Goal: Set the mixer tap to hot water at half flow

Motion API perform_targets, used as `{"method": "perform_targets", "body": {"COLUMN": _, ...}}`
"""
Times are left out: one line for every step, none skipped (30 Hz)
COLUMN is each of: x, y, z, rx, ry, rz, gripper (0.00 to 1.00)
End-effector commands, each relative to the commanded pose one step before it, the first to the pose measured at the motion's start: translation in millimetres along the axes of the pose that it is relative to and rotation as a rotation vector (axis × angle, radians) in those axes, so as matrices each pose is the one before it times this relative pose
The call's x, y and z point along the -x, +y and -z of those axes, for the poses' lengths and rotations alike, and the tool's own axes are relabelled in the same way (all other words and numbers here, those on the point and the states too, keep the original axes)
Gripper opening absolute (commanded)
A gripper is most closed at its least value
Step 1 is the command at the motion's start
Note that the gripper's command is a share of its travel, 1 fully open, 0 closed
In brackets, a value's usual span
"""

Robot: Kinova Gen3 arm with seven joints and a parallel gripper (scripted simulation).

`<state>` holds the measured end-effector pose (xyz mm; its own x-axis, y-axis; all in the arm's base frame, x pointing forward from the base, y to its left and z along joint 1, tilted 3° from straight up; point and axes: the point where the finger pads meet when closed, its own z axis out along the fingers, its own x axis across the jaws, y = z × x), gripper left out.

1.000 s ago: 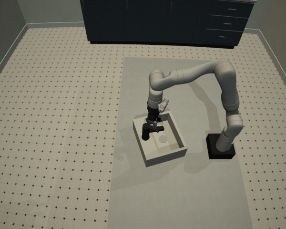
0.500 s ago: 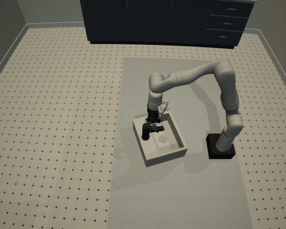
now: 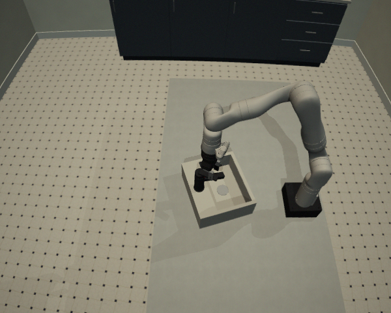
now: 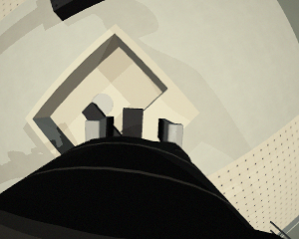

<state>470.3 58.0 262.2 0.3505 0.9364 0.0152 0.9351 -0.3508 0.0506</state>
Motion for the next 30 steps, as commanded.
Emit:
{"method": "perform_targets", "body": {"x": 3.12, "y": 1.39, "z": -6.44, "rx": 0.00045, "ry": -0.00506, "rz": 0.00423, "gripper": 1.0}}
{"method": "perform_targets", "body": {"x": 0.03, "y": 0.0, "z": -1.21, "rx": -0.00006, "ry": -0.00004, "rz": -0.00002, "gripper": 1.0}}
{"method": "perform_targets", "body": {"x": 0.02, "y": 0.01, "z": -1.05, "rx": 0.00007, "ry": 0.00003, "rz": -0.00002, "gripper": 1.0}}
{"method": "perform_targets", "body": {"x": 0.02, "y": 0.01, "z": -0.94, "rx": 0.00013, "ry": 0.00006, "rz": -0.00002, "gripper": 1.0}}
{"method": "perform_targets", "body": {"x": 0.02, "y": 0.01, "z": -0.84, "rx": 0.00015, "ry": 0.00007, "rz": -0.00002, "gripper": 1.0}}
{"method": "perform_targets", "body": {"x": 0.02, "y": 0.01, "z": -0.77, "rx": 0.00013, "ry": 0.00006, "rz": -0.00002, "gripper": 1.0}}
{"method": "perform_targets", "body": {"x": 0.01, "y": 0.01, "z": -0.68, "rx": 0.00013, "ry": 0.00006, "rz": -0.00001, "gripper": 1.0}}
{"method": "perform_targets", "body": {"x": 0.01, "y": 0.01, "z": -0.59, "rx": 0.00013, "ry": 0.00006, "rz": -0.00001, "gripper": 1.0}}
{"method": "perform_targets", "body": {"x": 0.01, "y": 0.01, "z": -0.51, "rx": 0.00013, "ry": 0.00006, "rz": -0.00001, "gripper": 1.0}}
{"method": "perform_targets", "body": {"x": 0.01, "y": 0.01, "z": -0.42, "rx": 0.00013, "ry": 0.00006, "rz": -0.00001, "gripper": 1.0}}
{"method": "perform_targets", "body": {"x": 0.01, "y": 0.01, "z": -0.34, "rx": 0.00012, "ry": 0.00006, "rz": -0.00001, "gripper": 1.0}}
{"method": "perform_targets", "body": {"x": 0.01, "y": 0.01, "z": -0.27, "rx": 0.00012, "ry": 0.00006, "rz": -0.00001, "gripper": 1.0}}
{"method": "perform_targets", "body": {"x": 0.0, "y": 0.0, "z": 0.0, "rx": 0.0, "ry": 0.0, "rz": 0.0, "gripper": 1.0}}
{"method": "perform_targets", "body": {"x": 0.0, "y": 0.0, "z": 0.0, "rx": 0.0, "ry": 0.0, "rz": 0.0, "gripper": 1.0}}
{"method": "perform_targets", "body": {"x": -0.01, "y": 0.03, "z": 0.01, "rx": 0.0005, "ry": 0.00026, "rz": -0.00001, "gripper": 1.0}}
{"method": "perform_targets", "body": {"x": 0.01, "y": 0.0, "z": -0.21, "rx": -0.00004, "ry": -0.00002, "rz": 0.0, "gripper": 1.0}}
{"method": "perform_targets", "body": {"x": 0.0, "y": 0.0, "z": -0.16, "rx": -0.00006, "ry": -0.00003, "rz": 0.0, "gripper": 1.0}}
{"method": "perform_targets", "body": {"x": 0.05, "y": -0.07, "z": -0.08, "rx": -0.00023, "ry": -0.00014, "rz": 0.0, "gripper": 1.0}}
{"method": "perform_targets", "body": {"x": 0.09, "y": -0.16, "z": -0.02, "rx": -0.00044, "ry": -0.00026, "rz": 0.0, "gripper": 1.0}}
{"method": "perform_targets", "body": {"x": -0.01, "y": 0.03, "z": 0.07, "rx": 0.00006, "ry": 0.00003, "rz": -0.00001, "gripper": 1.0}}
{"method": "perform_targets", "body": {"x": -0.04, "y": 0.08, "z": 0.07, "rx": 0.00022, "ry": 0.00013, "rz": -0.00001, "gripper": 1.0}}
{"method": "perform_targets", "body": {"x": -0.02, "y": 0.03, "z": 0.03, "rx": 0.00009, "ry": 0.00005, "rz": 0.0, "gripper": 1.0}}
{"method": "perform_targets", "body": {"x": 0.0, "y": 0.0, "z": 0.0, "rx": 0.00001, "ry": 0.0, "rz": 0.0, "gripper": 1.0}}
{"method": "perform_targets", "body": {"x": 0.0, "y": 0.0, "z": 0.0, "rx": 0.0, "ry": 0.0, "rz": 0.0, "gripper": 1.0}}
{"method": "perform_targets", "body": {"x": 0.0, "y": 0.0, "z": 0.0, "rx": 0.0, "ry": 0.0, "rz": 0.0, "gripper": 1.0}}
{"method": "perform_targets", "body": {"x": 0.0, "y": 0.0, "z": 0.0, "rx": 0.0, "ry": 0.0, "rz": 0.0, "gripper": 1.0}}
{"method": "perform_targets", "body": {"x": 0.0, "y": 0.0, "z": 0.0, "rx": 0.0, "ry": 0.0, "rz": 0.0, "gripper": 1.0}}
{"method": "perform_targets", "body": {"x": 0.0, "y": 0.0, "z": 0.0, "rx": 0.0, "ry": 0.0, "rz": 0.0, "gripper": 1.0}}
{"method": "perform_targets", "body": {"x": 0.0, "y": 0.0, "z": 0.0, "rx": 0.0, "ry": 0.0, "rz": 0.0, "gripper": 1.0}}
{"method": "perform_targets", "body": {"x": 0.0, "y": 0.0, "z": 0.0, "rx": 0.0, "ry": 0.0, "rz": 0.0, "gripper": 1.0}}
